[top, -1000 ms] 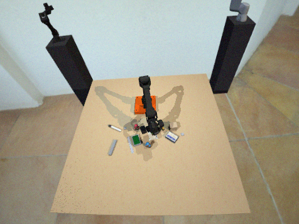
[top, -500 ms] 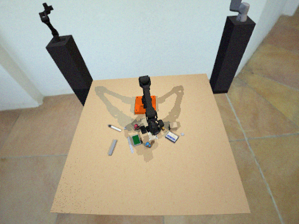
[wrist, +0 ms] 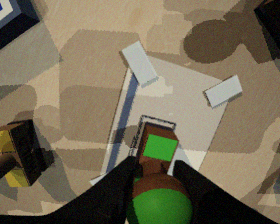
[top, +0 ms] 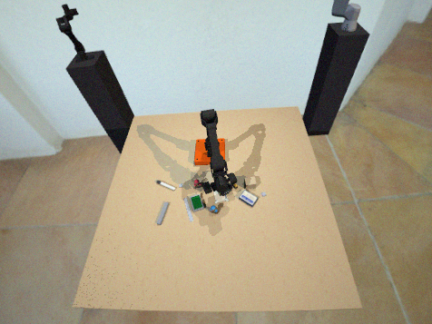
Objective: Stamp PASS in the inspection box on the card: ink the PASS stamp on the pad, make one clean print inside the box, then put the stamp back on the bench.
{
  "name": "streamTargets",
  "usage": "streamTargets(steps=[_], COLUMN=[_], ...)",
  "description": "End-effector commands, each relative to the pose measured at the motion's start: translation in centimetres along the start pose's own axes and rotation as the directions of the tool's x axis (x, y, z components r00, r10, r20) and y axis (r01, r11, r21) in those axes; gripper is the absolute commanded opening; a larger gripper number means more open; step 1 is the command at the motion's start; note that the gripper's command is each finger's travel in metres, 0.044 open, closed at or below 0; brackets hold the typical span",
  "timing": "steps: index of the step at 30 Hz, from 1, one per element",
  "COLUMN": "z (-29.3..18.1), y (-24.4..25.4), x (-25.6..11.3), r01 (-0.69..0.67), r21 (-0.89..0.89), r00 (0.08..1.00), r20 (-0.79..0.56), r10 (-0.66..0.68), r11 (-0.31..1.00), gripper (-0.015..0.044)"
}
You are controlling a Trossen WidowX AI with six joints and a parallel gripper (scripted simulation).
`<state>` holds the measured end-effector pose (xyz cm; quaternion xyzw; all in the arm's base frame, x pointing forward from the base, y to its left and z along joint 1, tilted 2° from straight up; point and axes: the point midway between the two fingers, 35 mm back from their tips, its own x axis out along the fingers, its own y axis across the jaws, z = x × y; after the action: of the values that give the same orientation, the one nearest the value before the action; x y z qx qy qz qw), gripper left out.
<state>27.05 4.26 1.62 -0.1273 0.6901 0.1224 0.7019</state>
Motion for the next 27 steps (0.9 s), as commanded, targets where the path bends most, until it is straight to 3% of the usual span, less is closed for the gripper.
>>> streamTargets(steps=[1, 27], z=[0.1, 0.1], y=[0.1, 0.0], x=[0.2, -0.9], r01=[-0.004, -0.004], r21=[0.005, 0.005], r00=[1.000, 1.000], r20=[0.002, 0.002], r10=[0.004, 0.004], r11=[1.000, 1.000], gripper=[0.0000, 0.0000])
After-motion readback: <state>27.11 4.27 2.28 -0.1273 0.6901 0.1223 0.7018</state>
